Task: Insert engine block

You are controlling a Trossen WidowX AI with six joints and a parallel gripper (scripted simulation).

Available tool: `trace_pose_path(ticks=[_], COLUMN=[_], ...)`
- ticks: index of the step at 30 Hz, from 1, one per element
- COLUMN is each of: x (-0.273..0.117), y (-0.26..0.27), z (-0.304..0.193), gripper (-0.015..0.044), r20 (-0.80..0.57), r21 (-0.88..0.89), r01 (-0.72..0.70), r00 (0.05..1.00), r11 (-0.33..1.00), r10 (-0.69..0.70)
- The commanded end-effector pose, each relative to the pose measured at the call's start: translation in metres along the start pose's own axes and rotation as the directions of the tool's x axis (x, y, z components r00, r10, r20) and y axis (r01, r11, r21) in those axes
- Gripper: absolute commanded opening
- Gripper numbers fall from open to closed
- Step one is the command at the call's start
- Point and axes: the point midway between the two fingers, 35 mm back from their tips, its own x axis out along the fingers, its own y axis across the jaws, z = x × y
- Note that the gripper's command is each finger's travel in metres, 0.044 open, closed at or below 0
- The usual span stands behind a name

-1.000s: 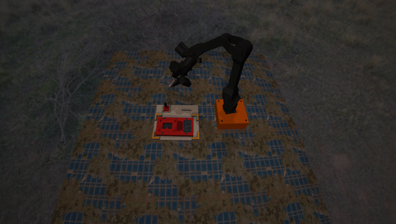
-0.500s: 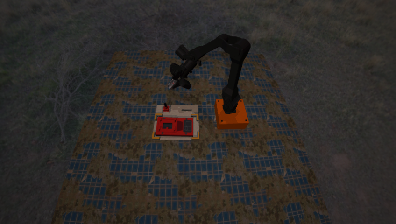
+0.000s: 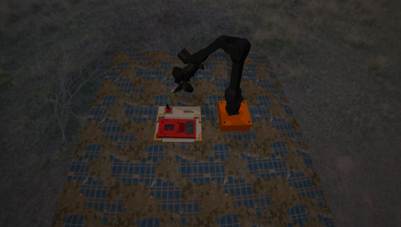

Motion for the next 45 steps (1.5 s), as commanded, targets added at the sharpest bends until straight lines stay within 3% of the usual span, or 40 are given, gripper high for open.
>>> trace_pose_path(ticks=[1,45], x=[0.007,0.047], y=[0.003,0.004], z=[-0.007,-0.044], gripper=[0.0000,0.0000], r20=[-0.001,-0.002], r21=[0.004,0.004], r01=[-0.013,-0.014], r00=[1.000,1.000], r11=[1.000,1.000], r10=[0.013,0.014])
